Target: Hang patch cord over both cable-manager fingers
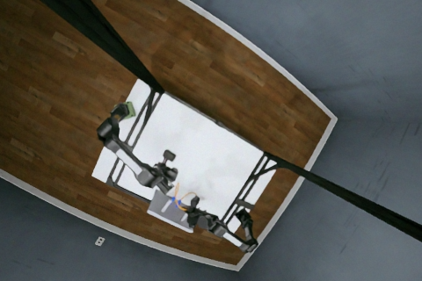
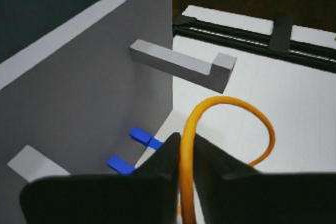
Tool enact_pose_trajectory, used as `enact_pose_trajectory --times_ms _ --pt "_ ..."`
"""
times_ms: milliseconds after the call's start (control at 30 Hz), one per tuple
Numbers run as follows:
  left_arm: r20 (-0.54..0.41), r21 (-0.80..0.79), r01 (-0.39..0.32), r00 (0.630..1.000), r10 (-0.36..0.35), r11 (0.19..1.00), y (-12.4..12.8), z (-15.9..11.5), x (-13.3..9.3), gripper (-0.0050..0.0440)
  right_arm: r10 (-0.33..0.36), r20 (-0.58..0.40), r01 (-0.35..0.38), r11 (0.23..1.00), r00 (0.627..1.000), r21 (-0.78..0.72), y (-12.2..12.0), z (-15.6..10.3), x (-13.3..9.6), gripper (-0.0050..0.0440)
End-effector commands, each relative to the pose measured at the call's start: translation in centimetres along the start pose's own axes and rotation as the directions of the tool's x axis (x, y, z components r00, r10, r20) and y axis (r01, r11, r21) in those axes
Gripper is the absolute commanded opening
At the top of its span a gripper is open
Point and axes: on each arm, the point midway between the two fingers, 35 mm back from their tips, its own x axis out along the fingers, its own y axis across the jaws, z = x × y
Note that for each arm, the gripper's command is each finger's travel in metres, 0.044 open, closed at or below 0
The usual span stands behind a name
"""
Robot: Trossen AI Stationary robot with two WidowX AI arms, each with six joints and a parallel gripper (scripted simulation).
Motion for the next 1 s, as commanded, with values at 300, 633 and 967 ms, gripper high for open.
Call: enact_pose_trajectory --times_ms 300,633,967 --pt "0.041 -0.022 0.017 0.999 -0.017 1.000 0.41 1.77 -1.67 0.0025 -0.008 0.034 0.008 1.000 0.999 -0.002 0.02 0.11 -1.25 0.0440" --pt "0.047 -0.025 0.020 0.999 -0.019 0.999 0.51 2.00 -1.91 0.0025 -0.008 0.034 0.008 1.000 0.999 -0.002 0.02 0.11 -1.25 0.0440" --pt "0.038 -0.020 0.016 0.999 -0.016 1.000 0.99 1.48 -2.07 0.0025 -0.008 0.034 0.008 1.000 0.999 -0.002 0.02 0.11 -1.25 0.0440"
